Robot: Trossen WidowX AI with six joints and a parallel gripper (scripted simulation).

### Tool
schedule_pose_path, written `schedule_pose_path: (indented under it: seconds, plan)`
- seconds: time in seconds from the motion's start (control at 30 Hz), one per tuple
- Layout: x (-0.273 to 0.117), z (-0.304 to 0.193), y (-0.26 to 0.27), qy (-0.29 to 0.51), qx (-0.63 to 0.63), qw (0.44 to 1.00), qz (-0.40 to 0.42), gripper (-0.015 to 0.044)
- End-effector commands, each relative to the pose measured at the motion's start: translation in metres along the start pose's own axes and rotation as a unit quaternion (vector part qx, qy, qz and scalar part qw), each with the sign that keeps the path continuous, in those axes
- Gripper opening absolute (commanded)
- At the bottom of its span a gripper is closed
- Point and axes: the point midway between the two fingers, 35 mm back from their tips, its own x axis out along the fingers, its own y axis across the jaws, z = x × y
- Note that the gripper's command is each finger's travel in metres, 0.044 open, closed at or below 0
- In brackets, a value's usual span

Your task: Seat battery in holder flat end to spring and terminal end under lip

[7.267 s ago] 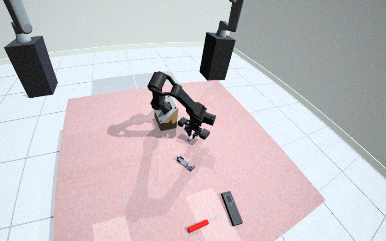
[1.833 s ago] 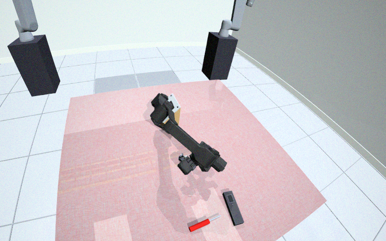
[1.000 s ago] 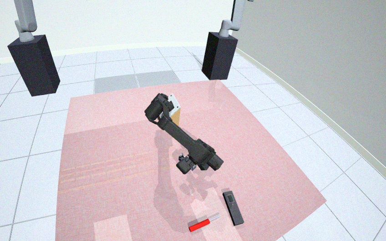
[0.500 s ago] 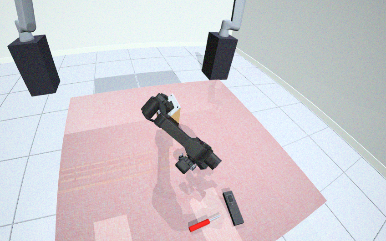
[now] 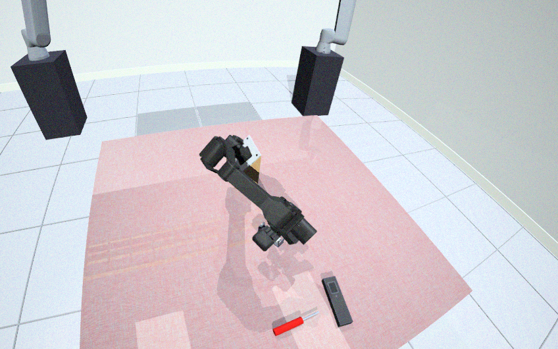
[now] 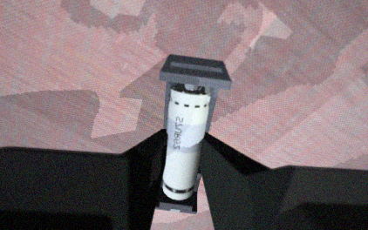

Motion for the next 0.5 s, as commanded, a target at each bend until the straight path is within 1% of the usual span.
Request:
schedule_pose_path:
  seconds: [0.0, 0.47]
  plan:
    - [0.0018, 0.0035, 0.0018, -0.013, 0.002, 1.0, 0.005, 0.0066]
    - [0.0034, 0.0012, 0.0011, -0.041, 0.0, 0.999, 0.005, 0.0066]
